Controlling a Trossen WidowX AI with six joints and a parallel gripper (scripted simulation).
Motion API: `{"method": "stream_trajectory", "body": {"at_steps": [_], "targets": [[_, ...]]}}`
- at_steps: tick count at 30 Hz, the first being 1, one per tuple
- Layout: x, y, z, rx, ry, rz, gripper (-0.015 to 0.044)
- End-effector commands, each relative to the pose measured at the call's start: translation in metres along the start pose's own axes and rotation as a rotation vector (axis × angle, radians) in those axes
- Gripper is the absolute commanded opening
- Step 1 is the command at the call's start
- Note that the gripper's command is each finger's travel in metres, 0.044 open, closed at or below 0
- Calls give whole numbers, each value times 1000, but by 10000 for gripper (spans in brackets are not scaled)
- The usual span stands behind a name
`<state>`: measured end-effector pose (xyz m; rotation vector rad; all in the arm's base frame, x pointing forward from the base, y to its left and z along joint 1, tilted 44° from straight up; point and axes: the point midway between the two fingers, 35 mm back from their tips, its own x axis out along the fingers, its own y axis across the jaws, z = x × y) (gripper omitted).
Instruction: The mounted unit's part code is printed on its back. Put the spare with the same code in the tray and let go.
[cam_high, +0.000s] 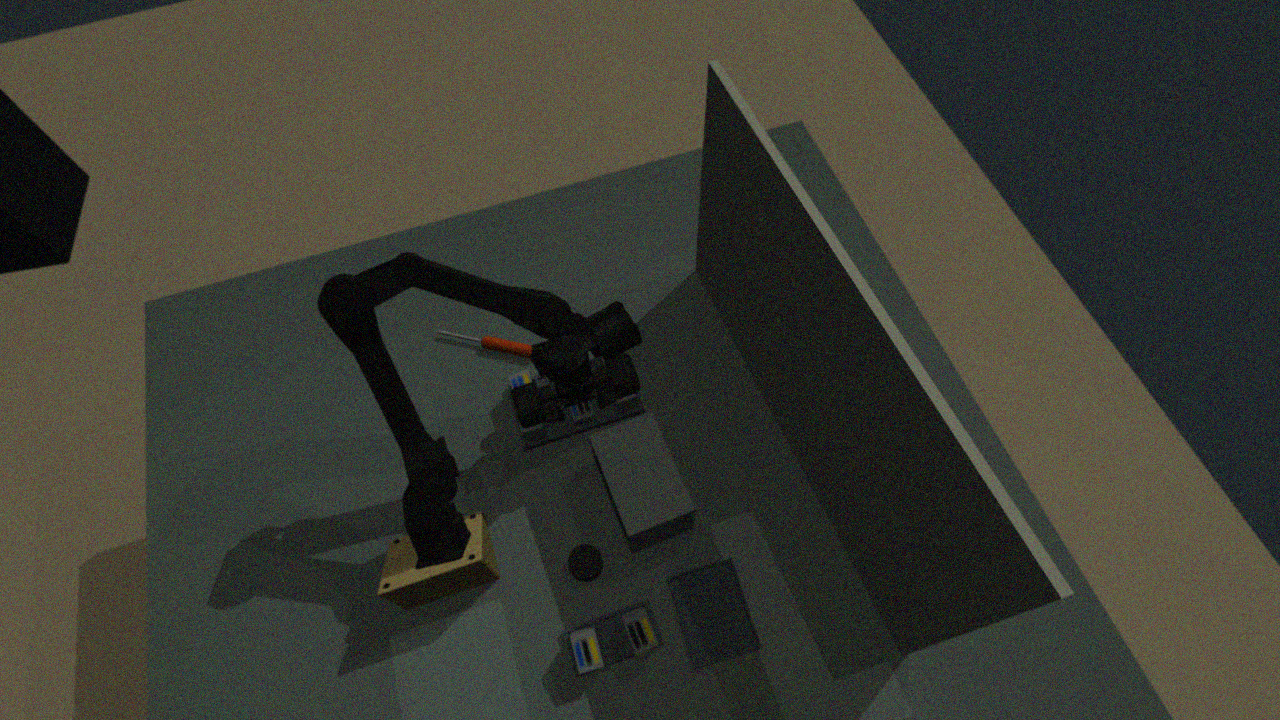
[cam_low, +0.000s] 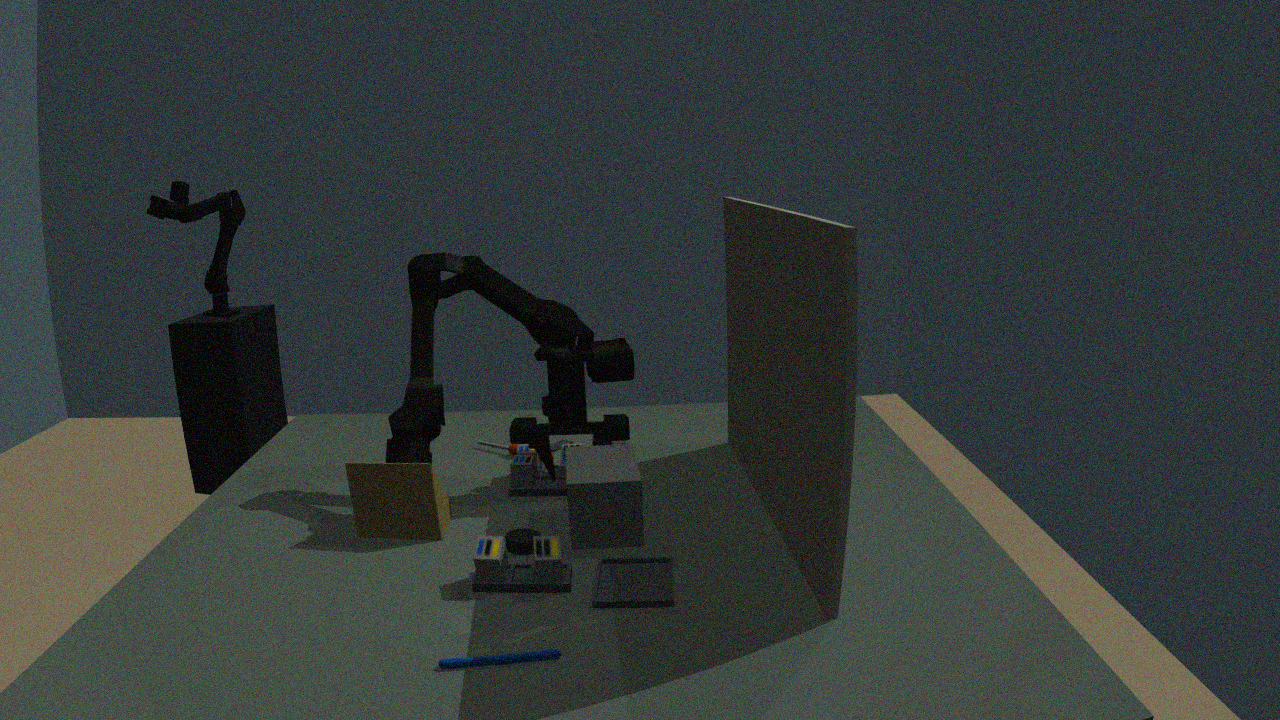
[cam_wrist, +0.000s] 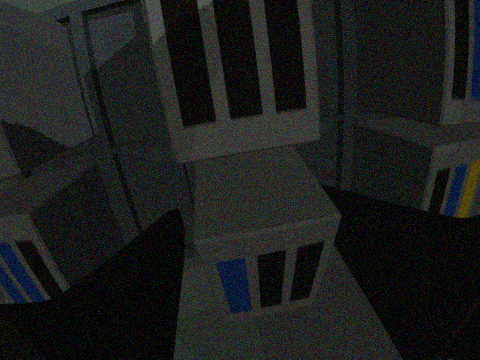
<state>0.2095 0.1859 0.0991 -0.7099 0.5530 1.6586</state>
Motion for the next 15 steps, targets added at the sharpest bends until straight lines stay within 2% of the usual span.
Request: {"method": "stream_trajectory", "body": {"at_steps": [1, 4, 10, 14, 15], "targets": [[0, 0, 0, 0, 0, 0, 221], [0, 0, 0, 0, 0, 0, 142], [0, 0, 0, 0, 0, 0, 103], [0, 0, 0, 0, 0, 0, 0], [0, 0, 0, 0, 0, 0, 0]]}}
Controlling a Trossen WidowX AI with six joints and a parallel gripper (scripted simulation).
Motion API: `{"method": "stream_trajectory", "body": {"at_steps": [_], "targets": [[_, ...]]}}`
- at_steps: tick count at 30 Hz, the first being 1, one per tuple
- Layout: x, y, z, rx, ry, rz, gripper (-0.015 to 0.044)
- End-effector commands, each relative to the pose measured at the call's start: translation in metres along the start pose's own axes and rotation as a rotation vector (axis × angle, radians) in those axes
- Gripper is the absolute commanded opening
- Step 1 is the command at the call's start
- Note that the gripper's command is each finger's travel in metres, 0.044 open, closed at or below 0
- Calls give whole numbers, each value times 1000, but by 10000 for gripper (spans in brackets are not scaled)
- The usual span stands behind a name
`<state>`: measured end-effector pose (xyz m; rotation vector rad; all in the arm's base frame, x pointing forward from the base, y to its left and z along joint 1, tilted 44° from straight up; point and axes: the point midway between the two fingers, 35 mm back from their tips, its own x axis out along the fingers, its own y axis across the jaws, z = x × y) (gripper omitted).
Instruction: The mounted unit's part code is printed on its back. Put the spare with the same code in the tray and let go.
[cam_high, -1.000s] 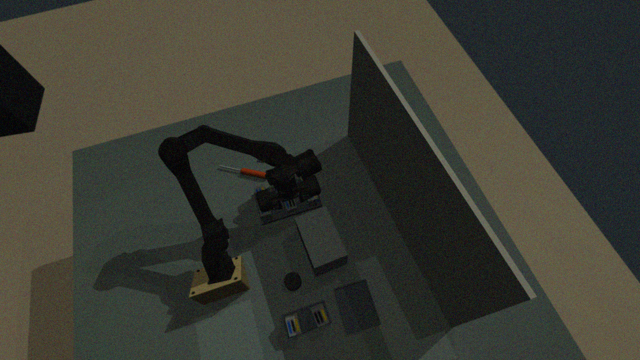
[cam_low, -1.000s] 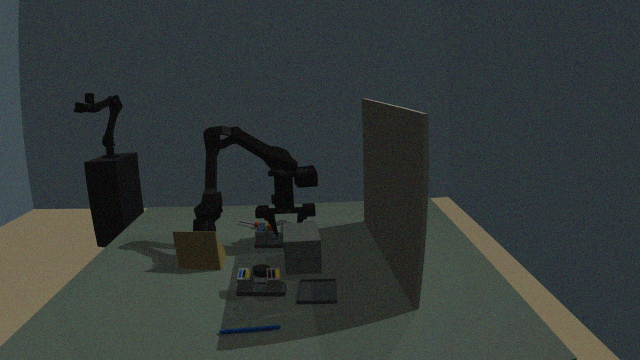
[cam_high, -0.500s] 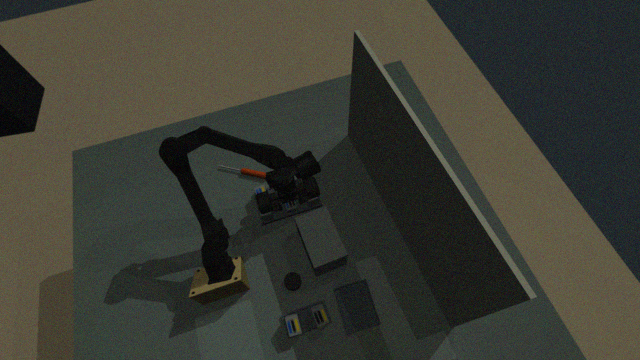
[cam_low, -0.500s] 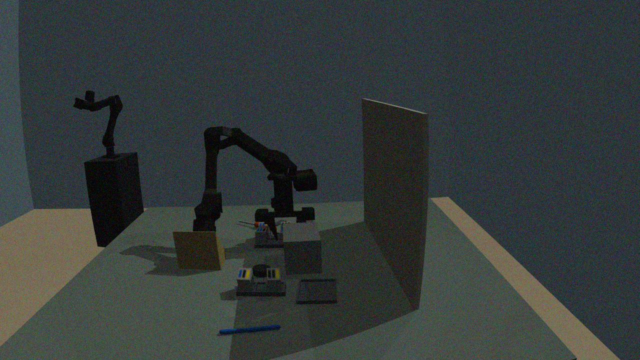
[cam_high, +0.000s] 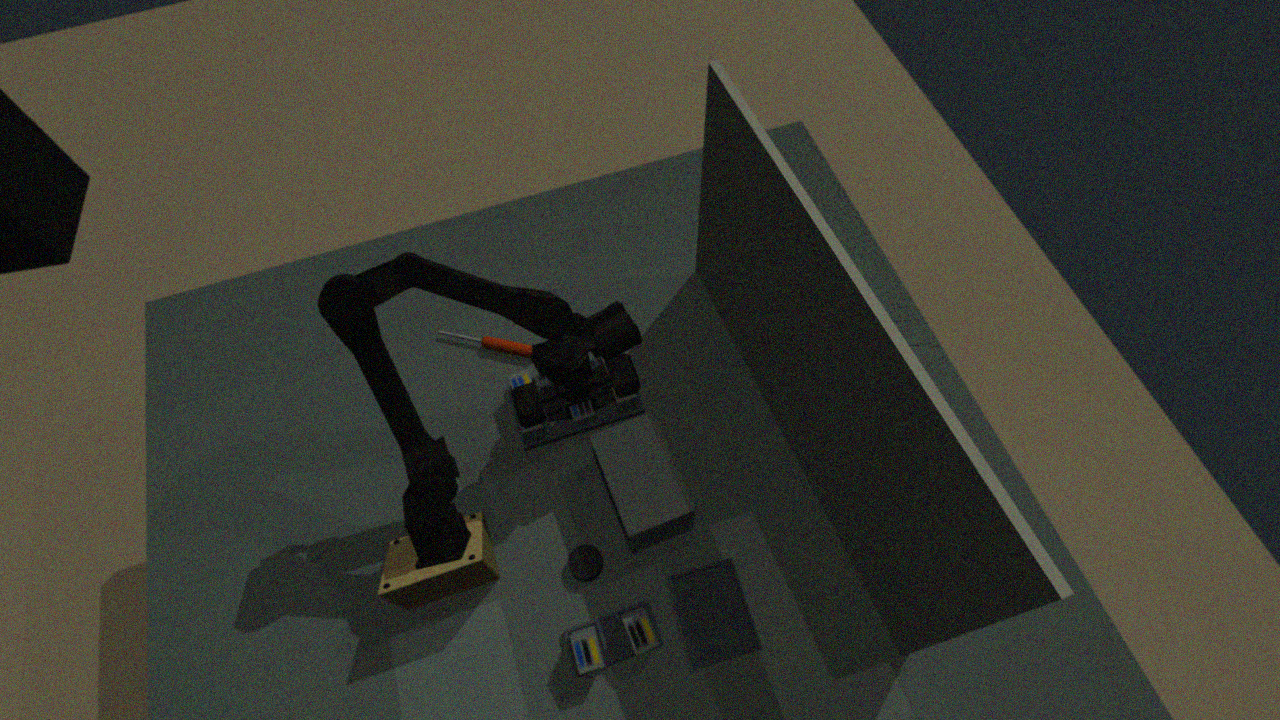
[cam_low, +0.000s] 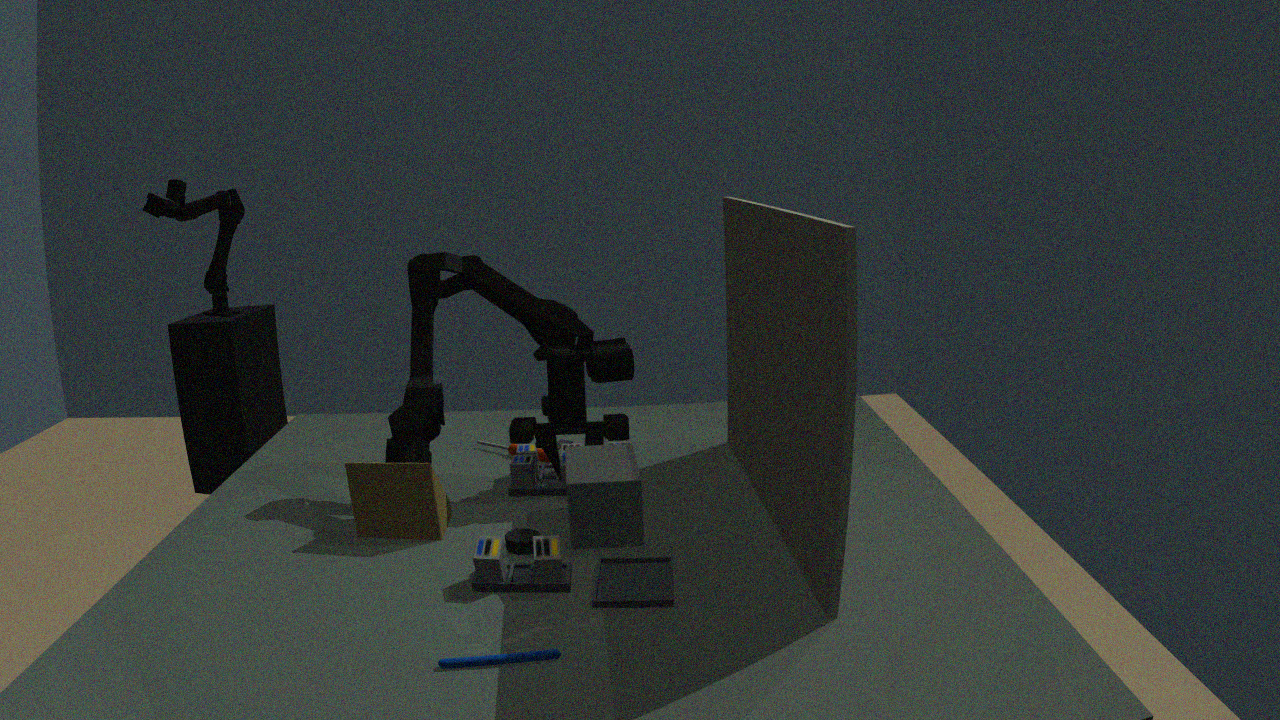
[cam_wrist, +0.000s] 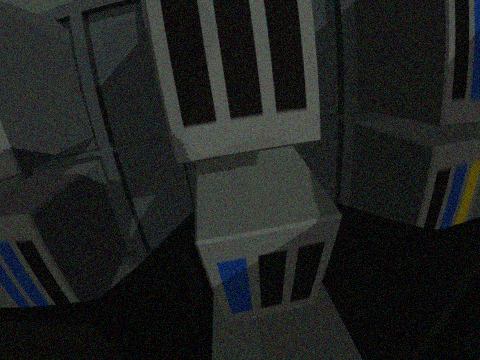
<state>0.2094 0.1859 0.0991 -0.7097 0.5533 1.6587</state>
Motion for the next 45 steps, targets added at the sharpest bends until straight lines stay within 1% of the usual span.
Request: {"method": "stream_trajectory", "body": {"at_steps": [1, 8, 21, 30, 41, 45], "targets": [[0, 0, 0, 0, 0, 0, 0], [-4, -1, 0, 0, 1, 0, 0], [-75, -1, -1, 3, 6, 2, 0], [-79, -1, -2, 6, 11, 3, 0], [-128, 0, 0, 5, 8, 4, 0], [-131, 0, -1, 5, 7, 4, 0]]}}
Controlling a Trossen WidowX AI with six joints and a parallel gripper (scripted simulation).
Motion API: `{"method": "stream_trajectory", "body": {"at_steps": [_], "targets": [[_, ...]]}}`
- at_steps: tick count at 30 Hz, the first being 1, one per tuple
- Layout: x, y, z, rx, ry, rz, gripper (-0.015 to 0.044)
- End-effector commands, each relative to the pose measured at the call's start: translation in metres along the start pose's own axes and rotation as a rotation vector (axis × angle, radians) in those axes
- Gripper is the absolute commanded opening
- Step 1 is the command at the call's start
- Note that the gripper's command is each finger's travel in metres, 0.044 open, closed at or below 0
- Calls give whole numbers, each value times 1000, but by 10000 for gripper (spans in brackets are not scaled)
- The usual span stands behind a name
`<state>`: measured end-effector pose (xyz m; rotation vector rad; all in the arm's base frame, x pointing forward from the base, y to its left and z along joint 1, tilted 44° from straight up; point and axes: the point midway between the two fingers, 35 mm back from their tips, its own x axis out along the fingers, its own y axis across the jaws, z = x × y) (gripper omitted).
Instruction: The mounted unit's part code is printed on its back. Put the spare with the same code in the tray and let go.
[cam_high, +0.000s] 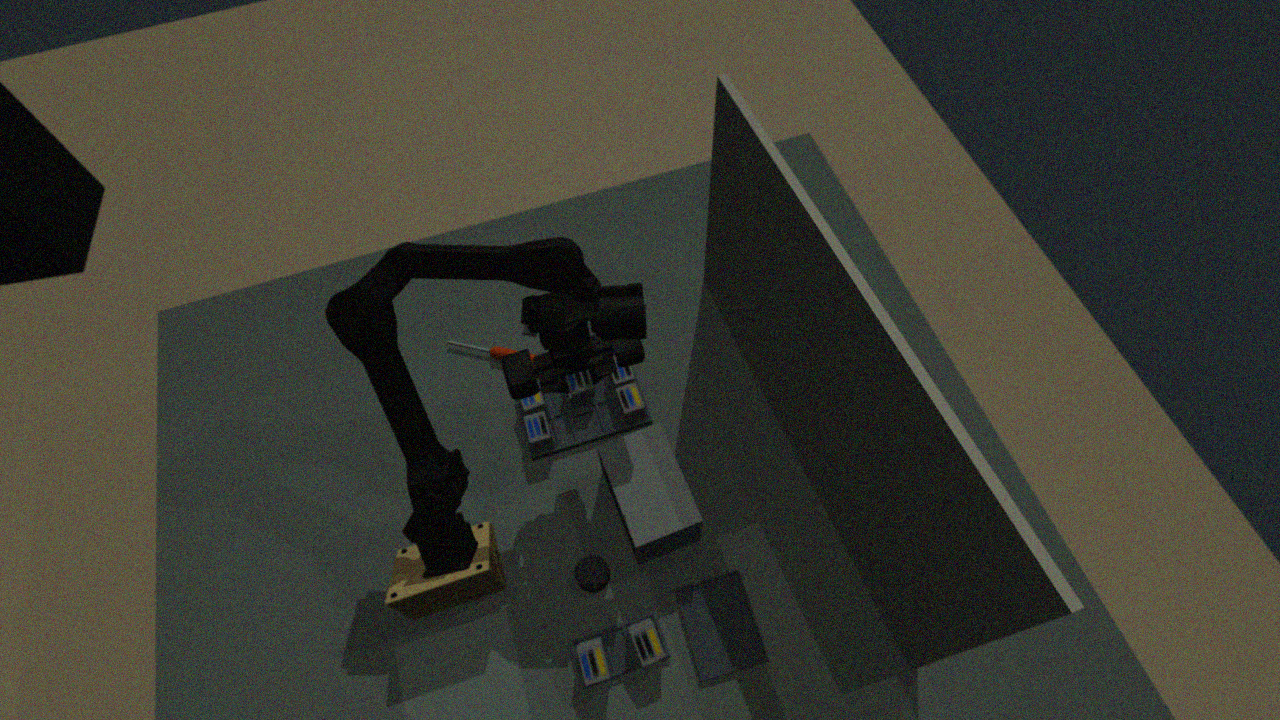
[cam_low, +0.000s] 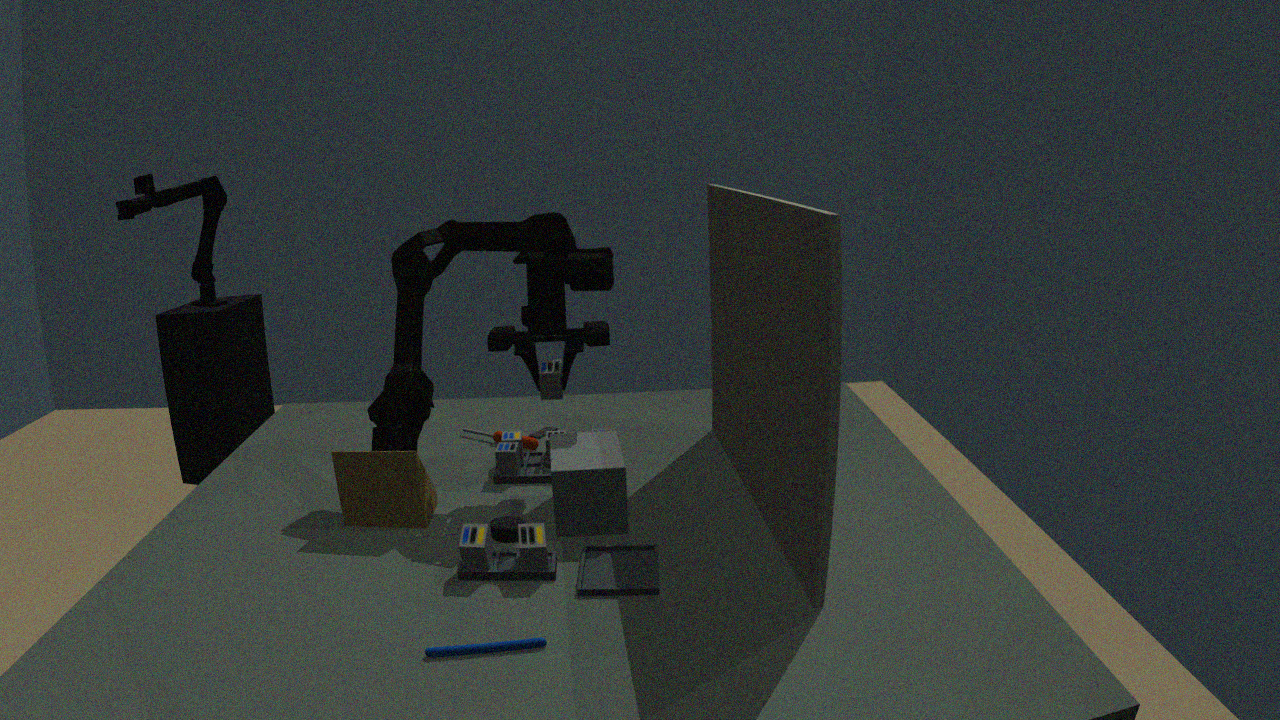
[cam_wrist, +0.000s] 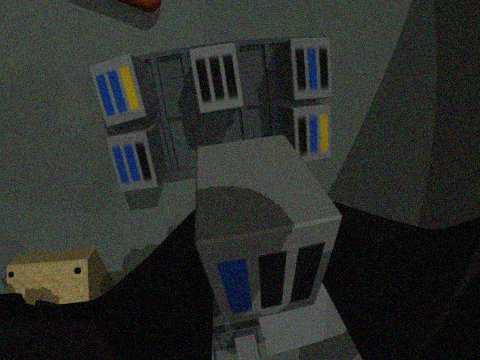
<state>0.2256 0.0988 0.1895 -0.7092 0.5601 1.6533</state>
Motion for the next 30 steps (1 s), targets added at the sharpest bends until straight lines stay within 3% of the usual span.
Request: {"method": "stream_trajectory", "body": {"at_steps": [1, 30], "targets": [[-5, -1, -3, -1, 4, 6, 0], [-27, -86, -129, 12, 47, -5, 0]]}}
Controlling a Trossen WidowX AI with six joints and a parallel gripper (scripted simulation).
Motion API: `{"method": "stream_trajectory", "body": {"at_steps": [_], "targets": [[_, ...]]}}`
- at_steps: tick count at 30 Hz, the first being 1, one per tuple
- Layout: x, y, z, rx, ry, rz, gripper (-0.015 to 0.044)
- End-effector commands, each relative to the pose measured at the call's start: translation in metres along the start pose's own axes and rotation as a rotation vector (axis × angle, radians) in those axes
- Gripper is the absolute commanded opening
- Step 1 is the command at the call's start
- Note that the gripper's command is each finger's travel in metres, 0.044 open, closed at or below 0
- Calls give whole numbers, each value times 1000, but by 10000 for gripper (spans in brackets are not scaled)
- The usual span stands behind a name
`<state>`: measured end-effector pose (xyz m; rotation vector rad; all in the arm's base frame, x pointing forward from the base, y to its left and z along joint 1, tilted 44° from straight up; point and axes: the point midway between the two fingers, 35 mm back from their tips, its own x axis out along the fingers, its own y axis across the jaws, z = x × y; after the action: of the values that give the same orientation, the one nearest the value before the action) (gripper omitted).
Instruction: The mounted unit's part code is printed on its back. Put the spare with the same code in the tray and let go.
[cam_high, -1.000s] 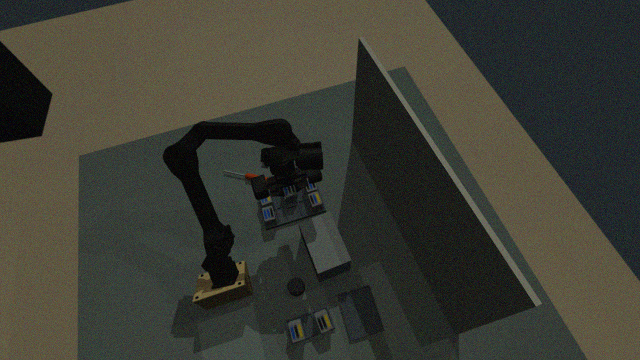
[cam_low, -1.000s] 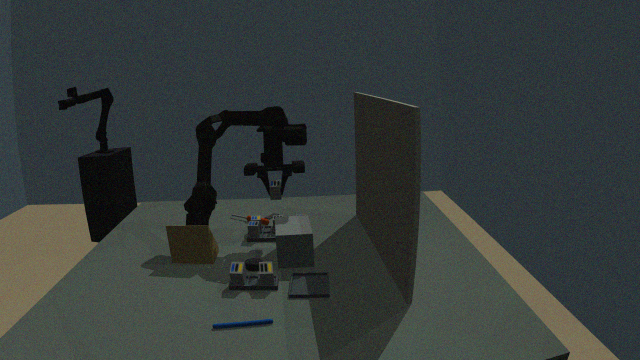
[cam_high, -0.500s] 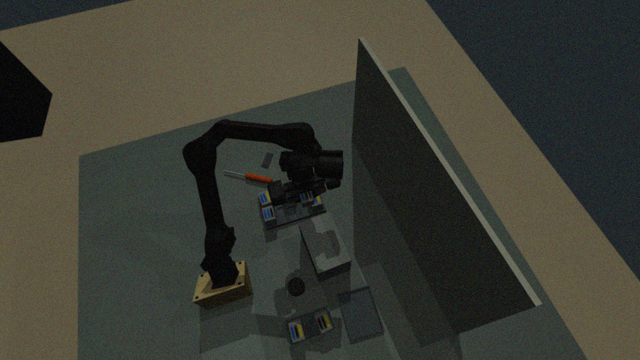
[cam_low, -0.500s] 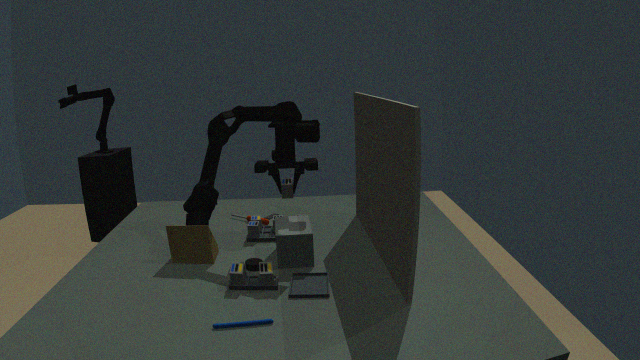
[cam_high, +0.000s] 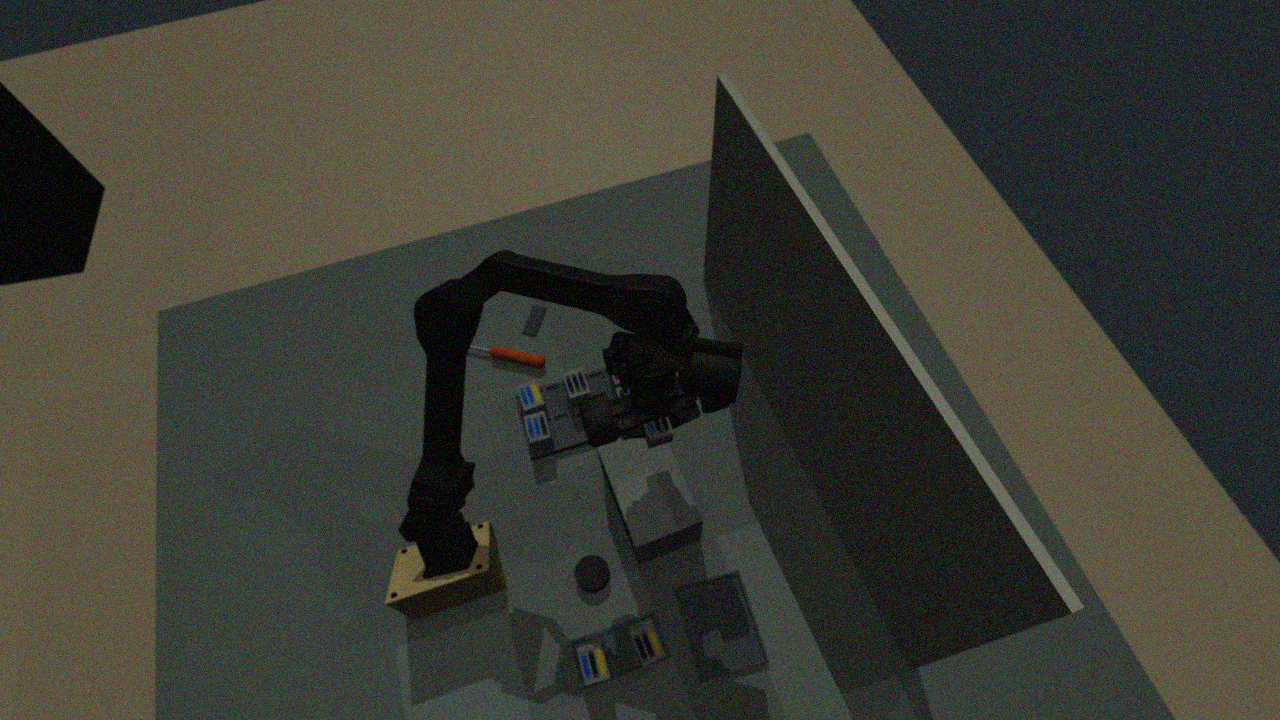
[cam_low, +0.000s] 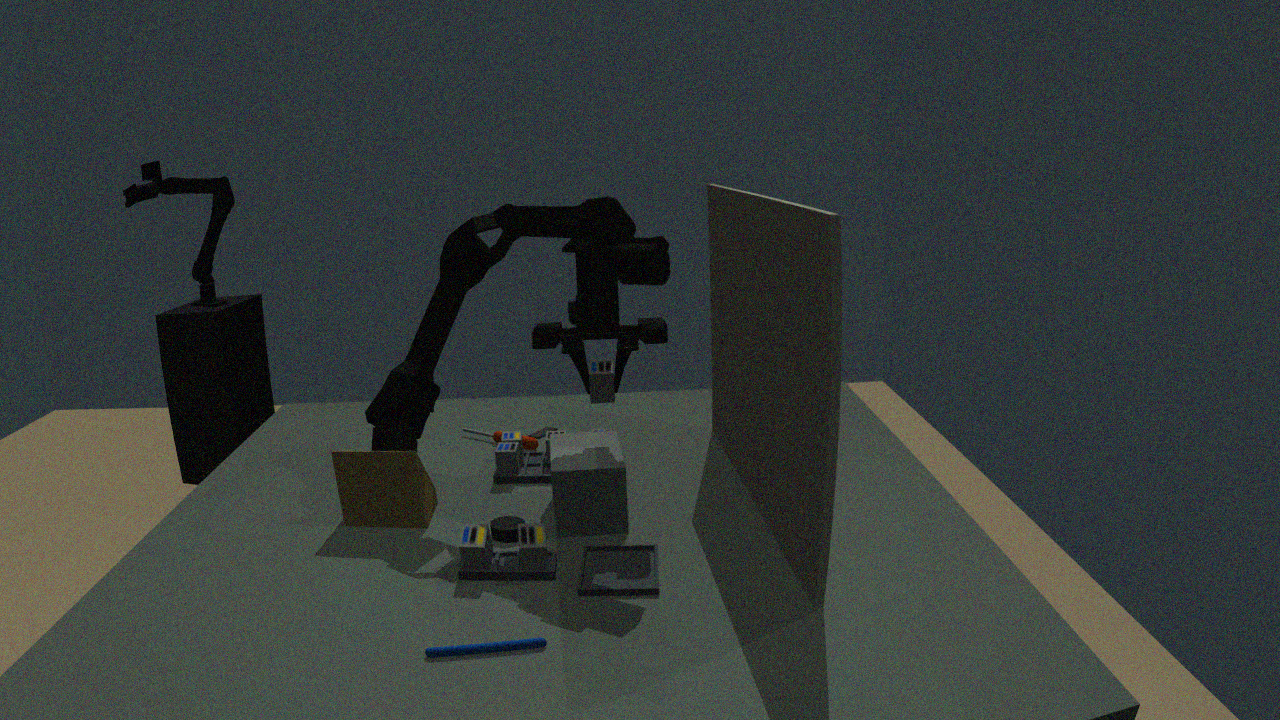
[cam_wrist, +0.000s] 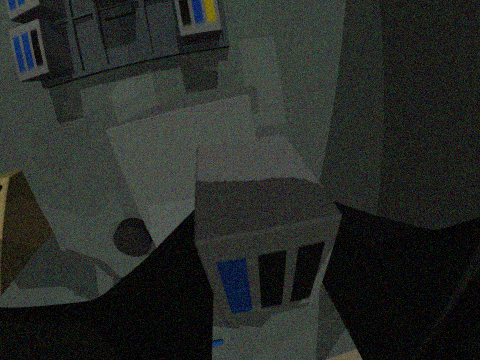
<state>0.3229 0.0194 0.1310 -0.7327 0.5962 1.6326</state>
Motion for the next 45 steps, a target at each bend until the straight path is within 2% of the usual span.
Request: {"method": "stream_trajectory", "body": {"at_steps": [1, 20, 38, 45], "targets": [[-1, -9, -23, -3, 9, 0, 0], [2, -28, -128, -9, 6, 3, 0], [21, -17, -232, -21, -13, 4, 0], [23, -15, -241, -23, -16, 4, 0]]}}
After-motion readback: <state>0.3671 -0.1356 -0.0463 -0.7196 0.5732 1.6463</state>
